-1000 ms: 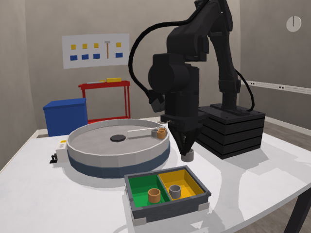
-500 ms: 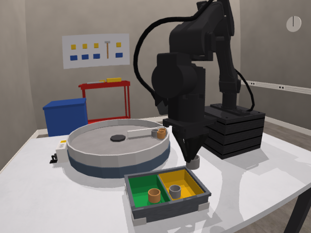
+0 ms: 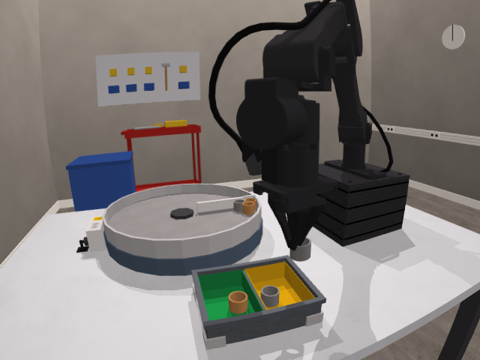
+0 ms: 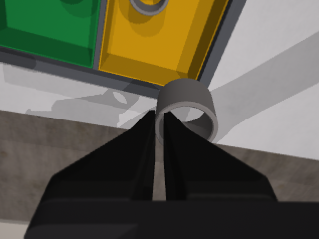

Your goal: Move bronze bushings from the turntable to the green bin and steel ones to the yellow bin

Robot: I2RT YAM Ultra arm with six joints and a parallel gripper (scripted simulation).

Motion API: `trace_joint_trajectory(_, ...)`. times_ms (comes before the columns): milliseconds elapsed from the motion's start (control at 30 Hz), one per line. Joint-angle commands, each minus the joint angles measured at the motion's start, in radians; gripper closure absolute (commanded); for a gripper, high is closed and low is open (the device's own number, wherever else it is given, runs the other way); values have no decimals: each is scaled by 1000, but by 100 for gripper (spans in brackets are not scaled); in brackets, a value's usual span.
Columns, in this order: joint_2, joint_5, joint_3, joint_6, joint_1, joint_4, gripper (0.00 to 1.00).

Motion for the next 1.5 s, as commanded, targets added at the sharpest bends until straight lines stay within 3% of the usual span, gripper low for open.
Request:
trace_joint_trajectory(0,-3,14,31,7,-2,-20,100)
trace_joint_trajectory(1467,-7,14,49,6,-4,-28,100)
